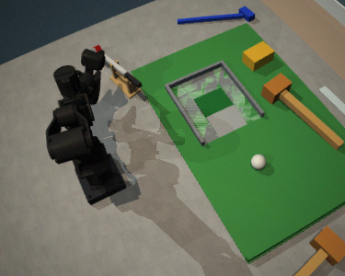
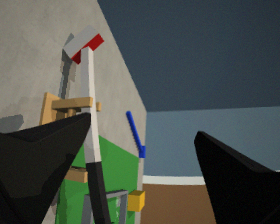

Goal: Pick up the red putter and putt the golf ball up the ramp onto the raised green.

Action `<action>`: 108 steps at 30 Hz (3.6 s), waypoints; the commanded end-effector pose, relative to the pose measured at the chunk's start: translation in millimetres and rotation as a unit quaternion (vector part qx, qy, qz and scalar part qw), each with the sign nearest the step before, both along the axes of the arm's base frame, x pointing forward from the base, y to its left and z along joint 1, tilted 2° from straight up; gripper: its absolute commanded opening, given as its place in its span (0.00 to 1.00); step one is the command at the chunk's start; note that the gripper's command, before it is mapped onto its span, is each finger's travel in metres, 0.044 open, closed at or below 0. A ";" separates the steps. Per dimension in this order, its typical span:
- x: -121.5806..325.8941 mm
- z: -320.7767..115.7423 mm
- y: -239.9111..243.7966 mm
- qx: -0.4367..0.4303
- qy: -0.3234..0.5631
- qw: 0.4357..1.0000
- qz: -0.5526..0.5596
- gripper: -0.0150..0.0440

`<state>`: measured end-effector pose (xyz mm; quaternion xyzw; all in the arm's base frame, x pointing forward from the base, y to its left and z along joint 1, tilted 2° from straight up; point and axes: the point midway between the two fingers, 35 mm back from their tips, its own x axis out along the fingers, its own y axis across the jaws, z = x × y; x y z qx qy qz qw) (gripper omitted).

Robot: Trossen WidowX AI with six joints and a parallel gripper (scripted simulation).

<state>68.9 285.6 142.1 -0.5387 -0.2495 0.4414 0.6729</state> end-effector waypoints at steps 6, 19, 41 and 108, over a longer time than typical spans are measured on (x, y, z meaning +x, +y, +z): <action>11.4 -5.9 19.8 -0.067 0.018 0.998 -0.004 1.00; 78.8 -13.8 34.0 -0.306 0.221 0.924 -0.067 1.00; 103.1 4.2 -35.7 -0.464 0.416 0.773 -0.116 1.00; 107.8 -49.8 -31.1 -0.461 0.416 0.775 -0.119 0.25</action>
